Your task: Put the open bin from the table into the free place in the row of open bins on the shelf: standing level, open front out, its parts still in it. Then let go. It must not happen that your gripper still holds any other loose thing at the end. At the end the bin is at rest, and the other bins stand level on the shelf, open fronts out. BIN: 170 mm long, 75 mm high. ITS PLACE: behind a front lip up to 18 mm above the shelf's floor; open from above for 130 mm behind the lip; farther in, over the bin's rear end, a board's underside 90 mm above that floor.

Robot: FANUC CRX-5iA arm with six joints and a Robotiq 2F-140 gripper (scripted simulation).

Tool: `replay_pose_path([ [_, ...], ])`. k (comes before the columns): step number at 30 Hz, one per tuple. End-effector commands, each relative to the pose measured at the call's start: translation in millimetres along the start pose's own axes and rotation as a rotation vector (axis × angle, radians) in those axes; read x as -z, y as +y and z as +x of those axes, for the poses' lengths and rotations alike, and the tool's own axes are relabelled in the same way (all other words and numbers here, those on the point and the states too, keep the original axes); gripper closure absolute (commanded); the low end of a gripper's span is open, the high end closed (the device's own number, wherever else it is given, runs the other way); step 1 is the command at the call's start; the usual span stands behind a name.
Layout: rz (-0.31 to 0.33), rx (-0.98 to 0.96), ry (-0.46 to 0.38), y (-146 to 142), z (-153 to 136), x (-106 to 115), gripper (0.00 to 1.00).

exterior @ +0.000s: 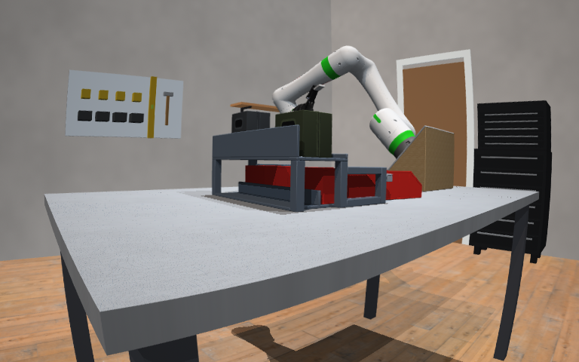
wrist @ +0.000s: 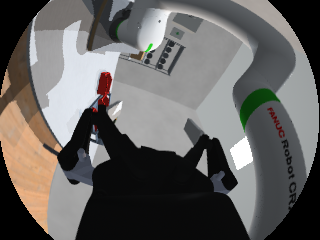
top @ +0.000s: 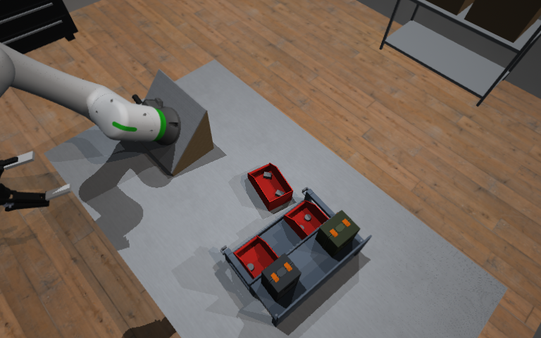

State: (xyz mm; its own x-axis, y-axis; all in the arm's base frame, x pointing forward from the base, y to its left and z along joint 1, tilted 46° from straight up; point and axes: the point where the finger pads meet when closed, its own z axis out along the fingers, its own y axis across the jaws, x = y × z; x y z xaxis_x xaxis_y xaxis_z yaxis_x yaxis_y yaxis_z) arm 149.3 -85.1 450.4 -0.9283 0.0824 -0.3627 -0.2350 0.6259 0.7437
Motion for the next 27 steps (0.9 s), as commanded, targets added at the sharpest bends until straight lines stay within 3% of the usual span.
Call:
replay_pose_path([
  [1, 0.001, 0.007, 0.003, -0.8, -0.6, -0.3, 0.0],
  [27, 0.014, 0.162, 0.061, -21.0, -12.3, -8.2, 0.0],
])
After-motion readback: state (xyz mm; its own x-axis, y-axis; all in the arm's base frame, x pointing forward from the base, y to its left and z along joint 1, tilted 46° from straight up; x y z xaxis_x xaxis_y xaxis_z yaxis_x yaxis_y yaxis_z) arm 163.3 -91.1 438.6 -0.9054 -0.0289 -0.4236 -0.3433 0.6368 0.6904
